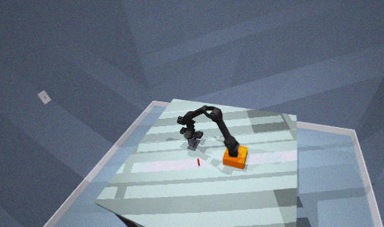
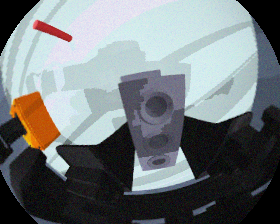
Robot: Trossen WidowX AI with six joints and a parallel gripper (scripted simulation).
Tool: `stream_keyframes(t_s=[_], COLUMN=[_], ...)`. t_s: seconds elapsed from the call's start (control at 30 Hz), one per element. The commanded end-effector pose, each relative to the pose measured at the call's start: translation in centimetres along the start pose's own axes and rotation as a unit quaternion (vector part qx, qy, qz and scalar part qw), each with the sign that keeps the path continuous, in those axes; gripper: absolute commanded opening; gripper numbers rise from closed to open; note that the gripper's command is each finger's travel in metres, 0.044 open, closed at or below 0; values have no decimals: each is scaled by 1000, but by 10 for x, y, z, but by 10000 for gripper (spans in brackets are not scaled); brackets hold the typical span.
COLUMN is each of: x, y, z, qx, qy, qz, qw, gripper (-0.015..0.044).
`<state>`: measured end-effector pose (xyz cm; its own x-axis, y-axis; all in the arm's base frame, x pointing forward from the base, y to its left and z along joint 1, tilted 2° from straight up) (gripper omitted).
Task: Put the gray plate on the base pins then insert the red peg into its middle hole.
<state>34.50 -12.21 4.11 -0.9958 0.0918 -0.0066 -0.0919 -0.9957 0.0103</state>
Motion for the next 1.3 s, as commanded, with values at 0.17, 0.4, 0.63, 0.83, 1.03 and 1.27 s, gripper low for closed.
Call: stream_keyframes(t_s=[0.17, 0.4, 0.63, 0.83, 1.03, 1.27], x=[1, 1, 1, 1, 1, 1], y=[0, 1, 1, 1, 1, 1], z=[-1, -3, -14, -18, -22, -33], qx=[1, 1, 1, 1, 1, 1], qy=[-2, -2, -2, -2, -2, -2], qz=[3, 3, 3, 3, 3, 3], qw=[1000, 1000, 1000, 1000, 1000, 1000], gripper=[0, 0, 0, 0, 0, 0])
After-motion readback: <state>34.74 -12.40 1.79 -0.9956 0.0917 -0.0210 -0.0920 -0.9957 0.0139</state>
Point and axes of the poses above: the point midway between the two fingers, 35 mm back from their tips, its own z axis back along the fingers, its own x axis across the jaws, y = z × x, the point moved 2 cm from there along z, back along the fingers, and after that the axes turned 8 degrees about z, right-handed, at the moved point
